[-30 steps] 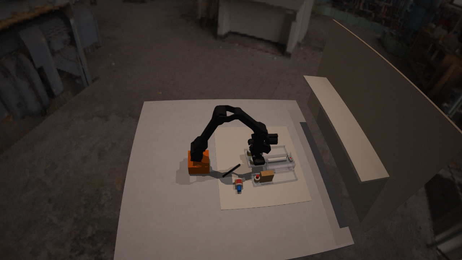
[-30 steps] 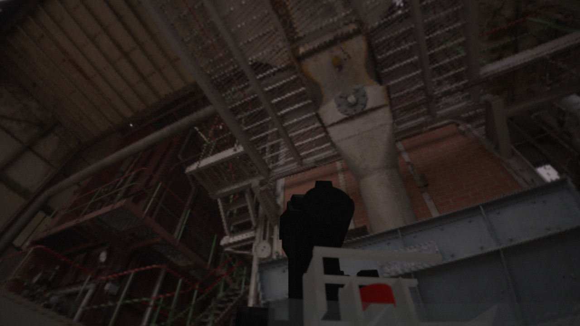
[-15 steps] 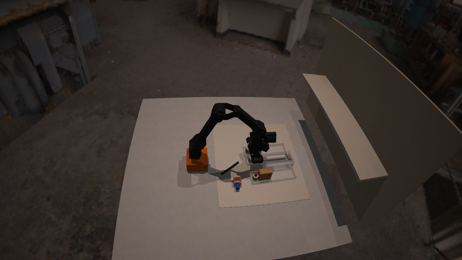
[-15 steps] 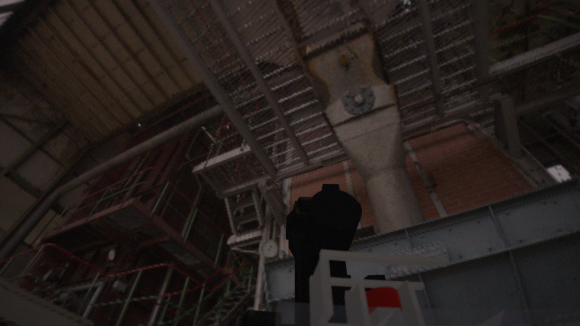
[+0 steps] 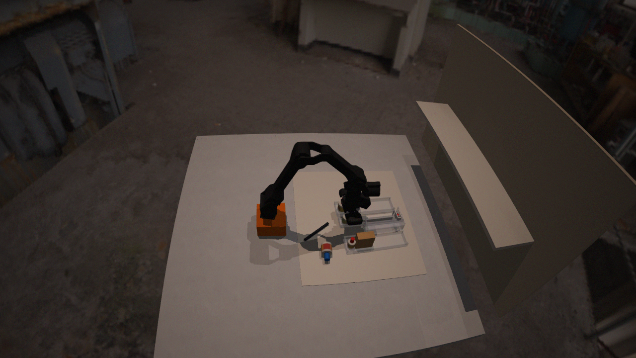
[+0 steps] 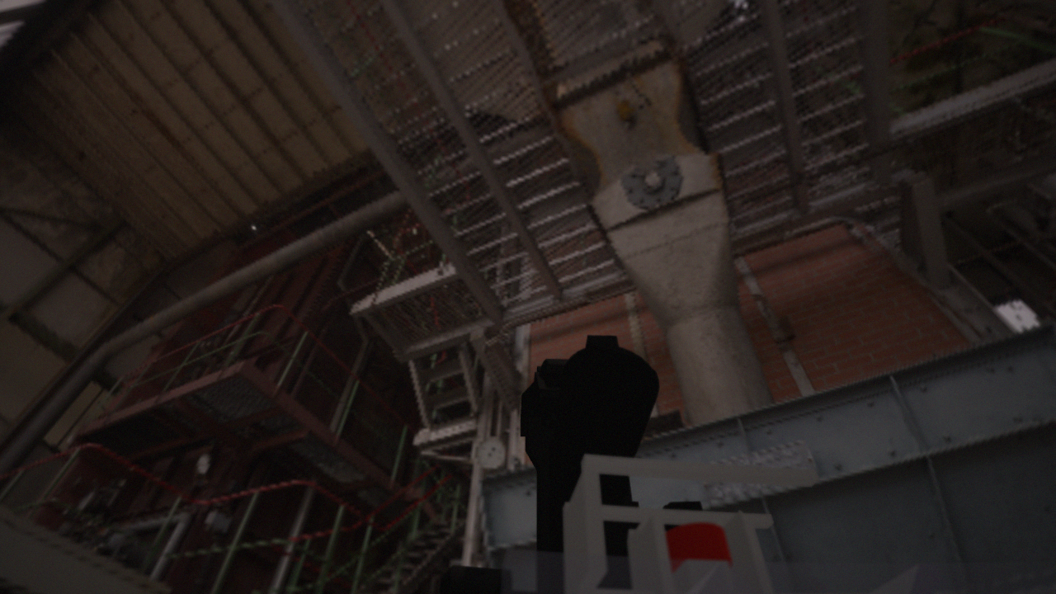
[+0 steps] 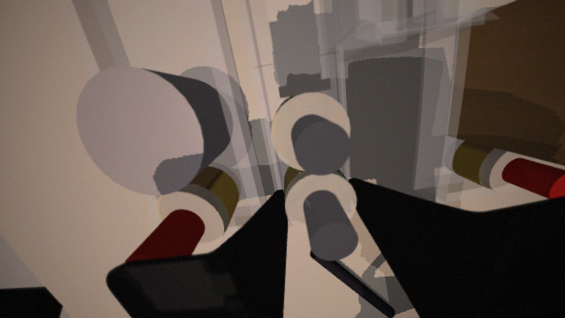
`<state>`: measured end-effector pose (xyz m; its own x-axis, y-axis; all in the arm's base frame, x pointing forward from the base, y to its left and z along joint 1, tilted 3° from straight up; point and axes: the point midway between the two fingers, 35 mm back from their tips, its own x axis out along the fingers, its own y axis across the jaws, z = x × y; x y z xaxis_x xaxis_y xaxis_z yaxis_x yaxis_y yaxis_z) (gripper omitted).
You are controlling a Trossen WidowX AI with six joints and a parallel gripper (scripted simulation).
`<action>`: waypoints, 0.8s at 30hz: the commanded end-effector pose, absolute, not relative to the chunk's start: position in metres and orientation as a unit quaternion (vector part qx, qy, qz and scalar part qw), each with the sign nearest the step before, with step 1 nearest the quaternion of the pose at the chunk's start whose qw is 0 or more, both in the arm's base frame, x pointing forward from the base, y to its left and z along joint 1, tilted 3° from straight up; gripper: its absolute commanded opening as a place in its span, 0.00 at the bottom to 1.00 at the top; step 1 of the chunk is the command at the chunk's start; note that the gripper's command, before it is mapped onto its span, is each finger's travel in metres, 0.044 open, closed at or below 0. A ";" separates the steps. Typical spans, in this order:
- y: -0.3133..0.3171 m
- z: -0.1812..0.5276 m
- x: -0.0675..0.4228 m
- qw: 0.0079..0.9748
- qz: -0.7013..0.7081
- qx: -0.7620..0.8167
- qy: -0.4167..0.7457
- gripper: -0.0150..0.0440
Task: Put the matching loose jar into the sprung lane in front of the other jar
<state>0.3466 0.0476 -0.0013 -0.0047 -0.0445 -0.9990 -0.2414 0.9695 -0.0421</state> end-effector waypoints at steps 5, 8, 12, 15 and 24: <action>0.049 -0.005 0.350 0.701 0.071 -0.099 0.702 0.25; 0.049 -0.005 0.350 0.701 0.071 -0.099 0.702 0.25; 0.049 -0.005 0.350 0.701 0.071 -0.099 0.702 0.25; 0.049 -0.006 0.350 0.701 0.071 -0.099 0.702 0.25; 0.048 -0.007 0.350 0.701 0.071 -0.099 0.702 0.25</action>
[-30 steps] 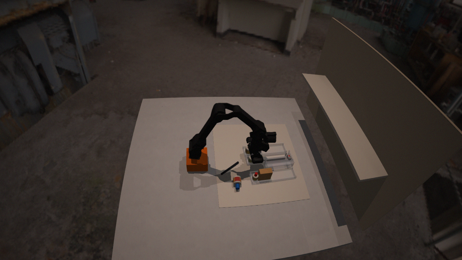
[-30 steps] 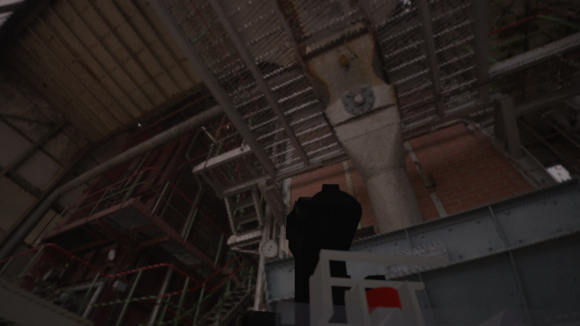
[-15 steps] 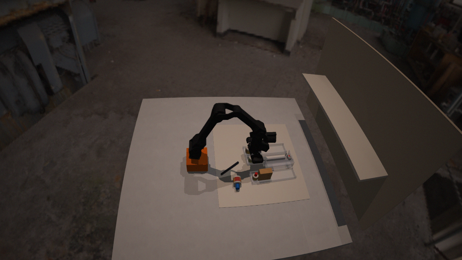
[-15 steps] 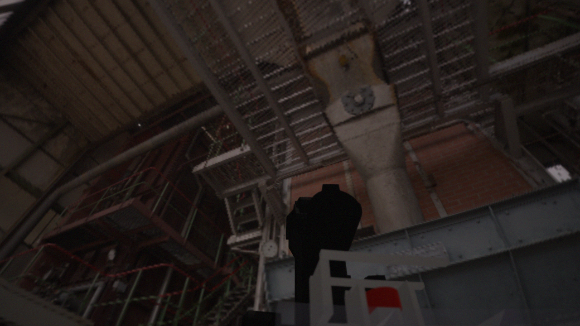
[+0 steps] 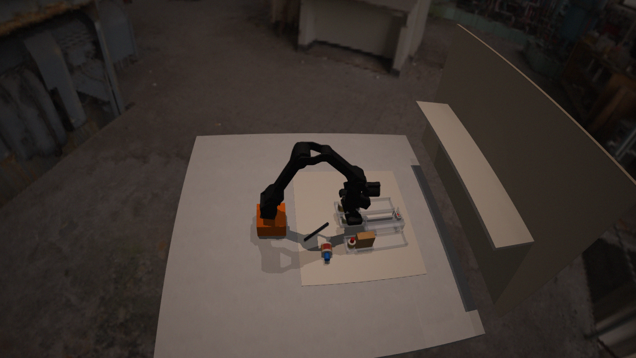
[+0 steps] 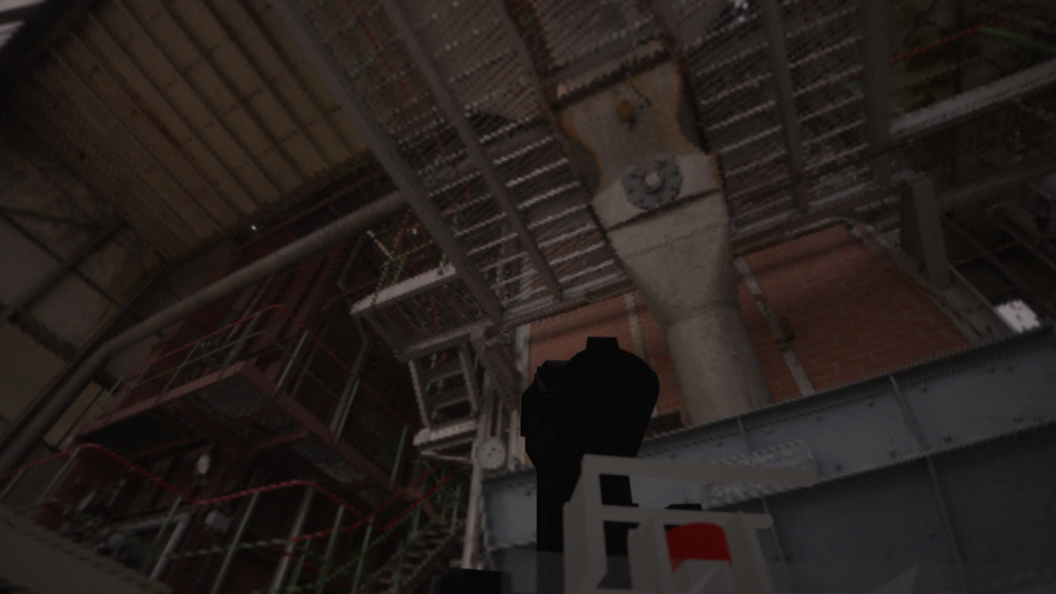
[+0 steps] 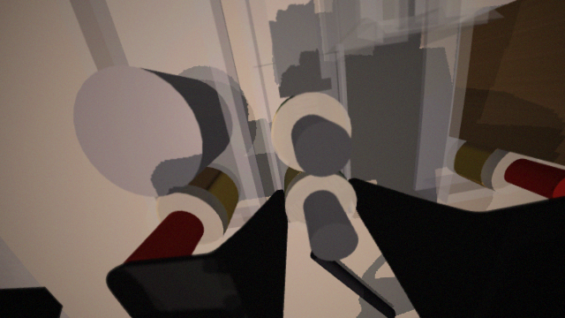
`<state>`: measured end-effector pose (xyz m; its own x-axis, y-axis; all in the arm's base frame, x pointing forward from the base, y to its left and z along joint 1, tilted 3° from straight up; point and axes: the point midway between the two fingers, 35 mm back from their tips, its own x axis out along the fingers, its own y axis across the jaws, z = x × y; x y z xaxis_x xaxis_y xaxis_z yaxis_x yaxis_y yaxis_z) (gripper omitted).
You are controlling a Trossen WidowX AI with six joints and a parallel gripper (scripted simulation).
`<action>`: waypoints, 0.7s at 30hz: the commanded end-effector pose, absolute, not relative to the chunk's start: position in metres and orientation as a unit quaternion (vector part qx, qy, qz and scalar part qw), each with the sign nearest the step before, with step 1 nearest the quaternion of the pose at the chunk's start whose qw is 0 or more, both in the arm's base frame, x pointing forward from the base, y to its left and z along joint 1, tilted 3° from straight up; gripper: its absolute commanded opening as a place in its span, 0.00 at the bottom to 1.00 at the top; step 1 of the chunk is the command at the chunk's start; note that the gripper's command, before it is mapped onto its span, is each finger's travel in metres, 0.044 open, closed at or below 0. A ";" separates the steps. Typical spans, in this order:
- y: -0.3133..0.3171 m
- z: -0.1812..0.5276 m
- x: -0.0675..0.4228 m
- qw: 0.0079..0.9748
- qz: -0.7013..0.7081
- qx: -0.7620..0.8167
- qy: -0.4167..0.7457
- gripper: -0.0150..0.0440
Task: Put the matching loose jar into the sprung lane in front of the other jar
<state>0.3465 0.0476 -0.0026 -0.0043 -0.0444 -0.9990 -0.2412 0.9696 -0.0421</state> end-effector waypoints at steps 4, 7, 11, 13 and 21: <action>0.048 -0.007 0.350 0.701 0.071 -0.099 0.702 0.25; 0.048 -0.008 0.350 0.701 0.071 -0.099 0.702 0.25; 0.048 -0.008 0.349 0.701 0.071 -0.099 0.702 0.25; 0.048 -0.008 0.349 0.701 0.071 -0.099 0.702 0.25; 0.048 -0.008 0.347 0.701 0.071 -0.099 0.702 0.25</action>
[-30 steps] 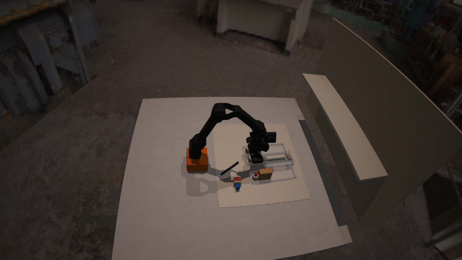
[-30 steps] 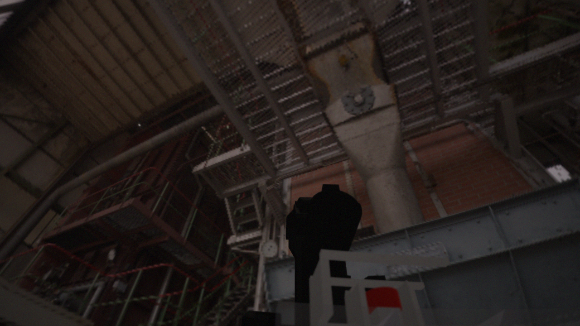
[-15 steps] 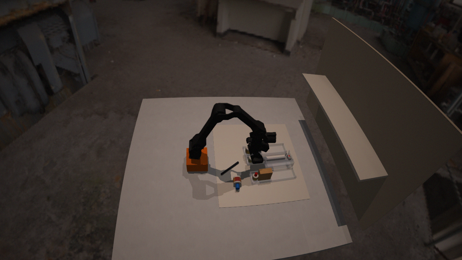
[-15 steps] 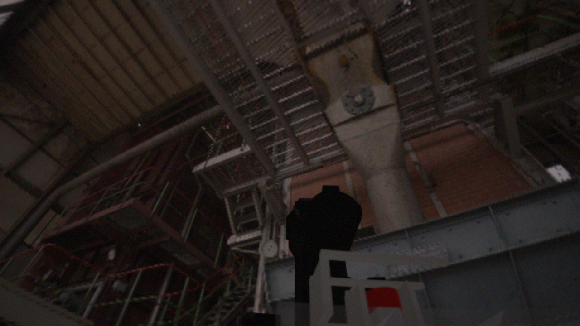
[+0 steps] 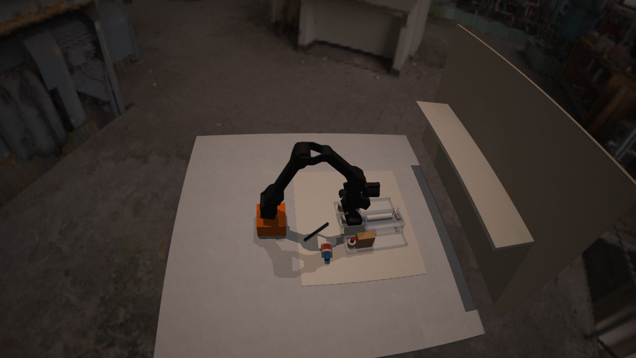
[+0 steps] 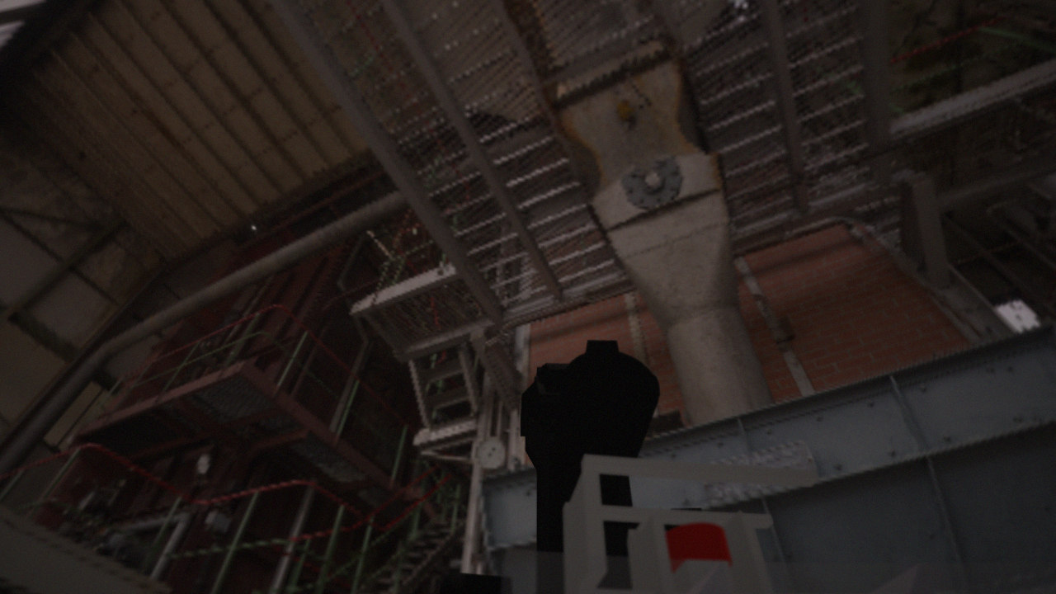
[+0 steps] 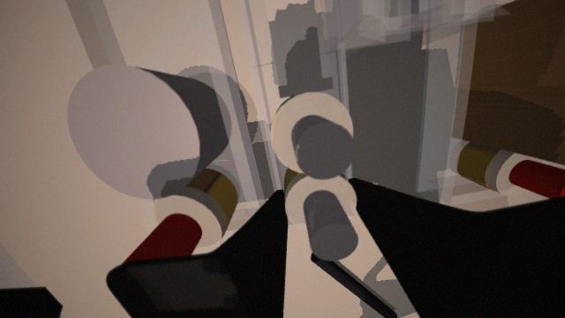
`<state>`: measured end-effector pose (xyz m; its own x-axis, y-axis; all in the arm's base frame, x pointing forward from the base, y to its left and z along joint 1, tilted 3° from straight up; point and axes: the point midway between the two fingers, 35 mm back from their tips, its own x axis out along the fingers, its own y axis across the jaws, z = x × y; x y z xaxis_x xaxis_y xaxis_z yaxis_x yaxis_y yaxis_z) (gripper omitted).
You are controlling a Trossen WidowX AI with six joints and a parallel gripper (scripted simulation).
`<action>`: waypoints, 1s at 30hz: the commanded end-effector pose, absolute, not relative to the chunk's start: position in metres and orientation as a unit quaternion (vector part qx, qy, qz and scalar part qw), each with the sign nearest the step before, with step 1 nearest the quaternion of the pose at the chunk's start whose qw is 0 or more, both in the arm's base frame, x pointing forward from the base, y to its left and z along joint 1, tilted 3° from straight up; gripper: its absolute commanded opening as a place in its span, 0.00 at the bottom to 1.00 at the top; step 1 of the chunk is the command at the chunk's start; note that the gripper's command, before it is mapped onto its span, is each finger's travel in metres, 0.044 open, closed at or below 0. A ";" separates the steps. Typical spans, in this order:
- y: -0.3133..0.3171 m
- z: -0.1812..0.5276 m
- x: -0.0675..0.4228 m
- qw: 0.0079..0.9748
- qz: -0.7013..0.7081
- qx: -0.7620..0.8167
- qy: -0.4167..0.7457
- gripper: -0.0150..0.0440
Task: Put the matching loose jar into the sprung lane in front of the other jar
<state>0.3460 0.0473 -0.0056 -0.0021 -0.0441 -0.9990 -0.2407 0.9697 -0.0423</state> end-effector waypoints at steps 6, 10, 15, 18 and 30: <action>0.048 -0.008 0.346 0.701 0.071 -0.099 0.702 0.25; 0.047 -0.008 0.346 0.701 0.071 -0.099 0.702 0.25; 0.047 -0.008 0.345 0.701 0.071 -0.099 0.703 0.25; 0.047 -0.008 0.344 0.701 0.071 -0.099 0.703 0.25; 0.047 -0.008 0.342 0.701 0.071 -0.099 0.703 0.25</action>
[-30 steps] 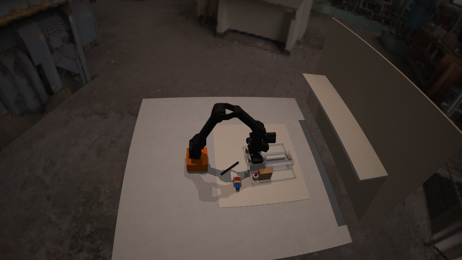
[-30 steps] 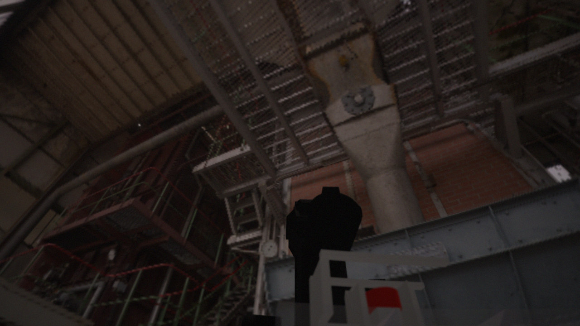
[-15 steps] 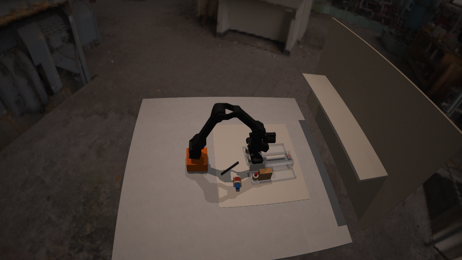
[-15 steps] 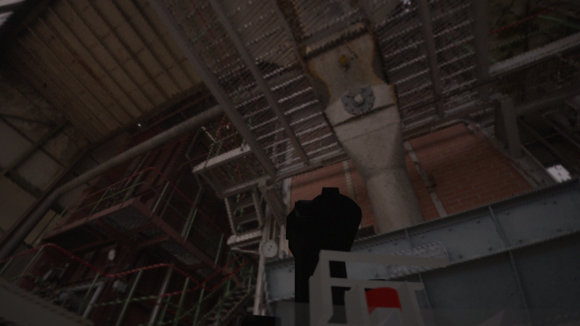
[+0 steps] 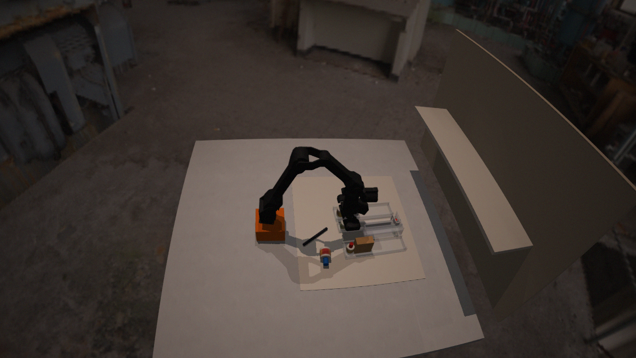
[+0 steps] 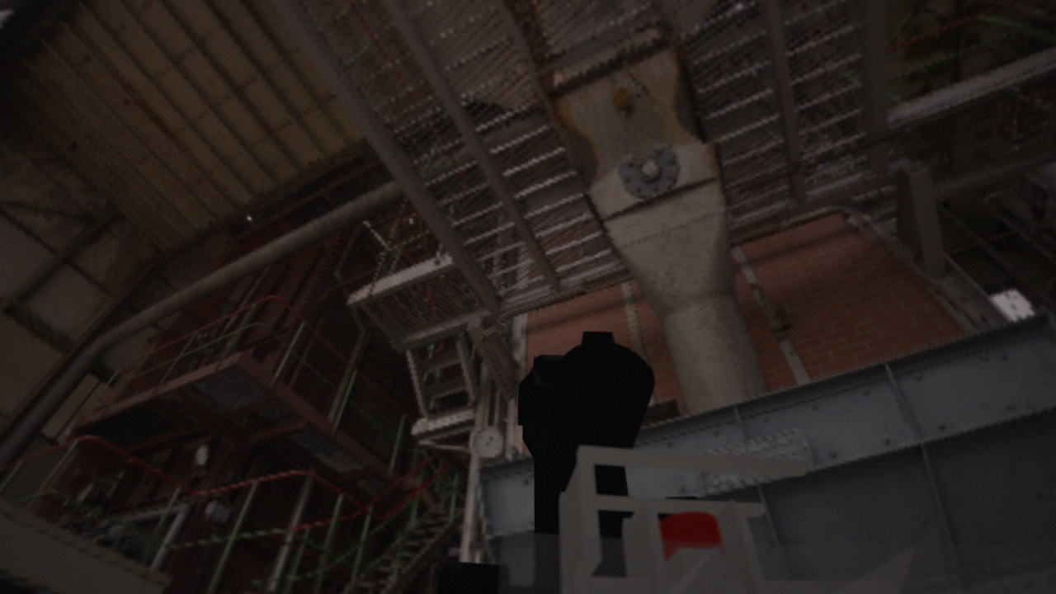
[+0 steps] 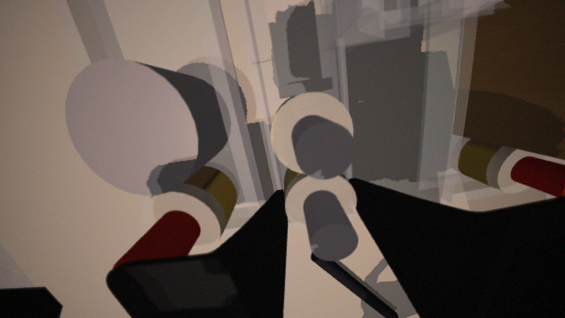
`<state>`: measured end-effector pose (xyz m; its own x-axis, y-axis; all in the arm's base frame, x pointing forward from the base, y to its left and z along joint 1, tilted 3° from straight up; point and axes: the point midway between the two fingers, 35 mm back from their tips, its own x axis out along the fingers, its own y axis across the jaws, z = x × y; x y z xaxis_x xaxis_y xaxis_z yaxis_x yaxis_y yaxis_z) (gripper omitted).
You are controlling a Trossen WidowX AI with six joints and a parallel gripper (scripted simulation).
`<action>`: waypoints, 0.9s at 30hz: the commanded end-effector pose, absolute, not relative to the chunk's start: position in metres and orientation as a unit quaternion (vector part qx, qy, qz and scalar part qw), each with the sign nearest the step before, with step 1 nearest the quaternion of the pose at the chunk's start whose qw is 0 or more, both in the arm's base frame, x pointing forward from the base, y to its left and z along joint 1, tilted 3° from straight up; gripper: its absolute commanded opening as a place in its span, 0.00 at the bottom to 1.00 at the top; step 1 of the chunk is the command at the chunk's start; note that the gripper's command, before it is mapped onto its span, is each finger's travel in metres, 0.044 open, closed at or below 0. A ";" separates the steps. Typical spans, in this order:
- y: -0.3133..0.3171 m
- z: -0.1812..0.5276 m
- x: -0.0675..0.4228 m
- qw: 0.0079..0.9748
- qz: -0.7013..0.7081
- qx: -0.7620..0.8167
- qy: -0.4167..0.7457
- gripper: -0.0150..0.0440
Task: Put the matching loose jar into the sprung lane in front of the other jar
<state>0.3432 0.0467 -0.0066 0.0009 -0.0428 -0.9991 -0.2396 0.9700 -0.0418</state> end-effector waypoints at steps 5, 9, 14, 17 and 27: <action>0.046 -0.008 0.342 0.701 0.071 -0.099 0.703 0.25; 0.046 -0.008 0.341 0.701 0.071 -0.099 0.703 0.25; 0.046 -0.008 0.340 0.701 0.071 -0.099 0.703 0.25; 0.046 -0.008 0.340 0.701 0.071 -0.099 0.703 0.25; 0.045 -0.007 0.338 0.701 0.071 -0.099 0.703 0.25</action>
<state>0.3385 0.0455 -0.0063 0.0001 -0.0428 -0.9991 -0.2383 0.9703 -0.0416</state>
